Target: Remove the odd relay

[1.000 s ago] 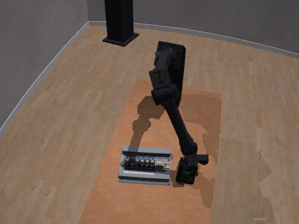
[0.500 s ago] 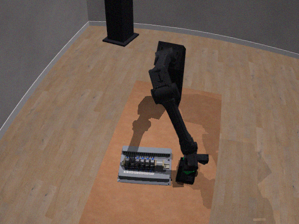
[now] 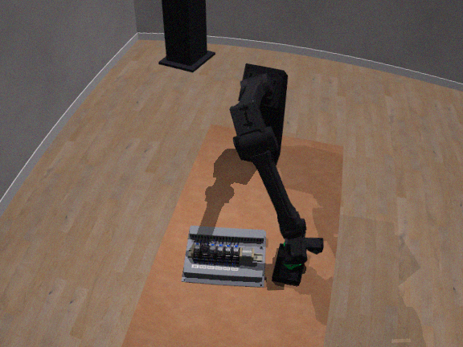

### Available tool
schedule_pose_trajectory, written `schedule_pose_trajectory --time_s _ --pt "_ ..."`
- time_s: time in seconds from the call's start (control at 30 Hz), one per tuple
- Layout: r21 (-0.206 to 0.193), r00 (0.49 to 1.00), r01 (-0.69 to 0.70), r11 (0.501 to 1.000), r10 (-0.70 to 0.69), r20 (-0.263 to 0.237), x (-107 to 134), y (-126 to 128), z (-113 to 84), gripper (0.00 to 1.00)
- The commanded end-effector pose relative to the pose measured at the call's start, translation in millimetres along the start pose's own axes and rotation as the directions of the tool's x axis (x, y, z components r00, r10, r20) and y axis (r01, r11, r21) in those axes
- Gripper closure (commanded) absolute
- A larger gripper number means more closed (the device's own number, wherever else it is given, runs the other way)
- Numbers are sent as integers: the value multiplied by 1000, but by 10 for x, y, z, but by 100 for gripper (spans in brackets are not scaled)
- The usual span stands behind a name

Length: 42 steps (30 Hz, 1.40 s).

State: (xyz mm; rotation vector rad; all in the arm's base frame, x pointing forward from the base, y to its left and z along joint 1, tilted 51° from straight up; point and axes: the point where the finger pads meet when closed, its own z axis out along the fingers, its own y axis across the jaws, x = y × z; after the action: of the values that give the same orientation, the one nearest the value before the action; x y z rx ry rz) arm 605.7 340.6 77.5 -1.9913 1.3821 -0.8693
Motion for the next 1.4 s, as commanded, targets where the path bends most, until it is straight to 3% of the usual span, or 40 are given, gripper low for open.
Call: schedule_pose_trajectory --time_s 0.0,1.37 --pt "20 1000 2 1000 -2 19 -122 -123 -219 41" --pt "20 1000 2 1000 -3 19 -119 -120 -371 41"
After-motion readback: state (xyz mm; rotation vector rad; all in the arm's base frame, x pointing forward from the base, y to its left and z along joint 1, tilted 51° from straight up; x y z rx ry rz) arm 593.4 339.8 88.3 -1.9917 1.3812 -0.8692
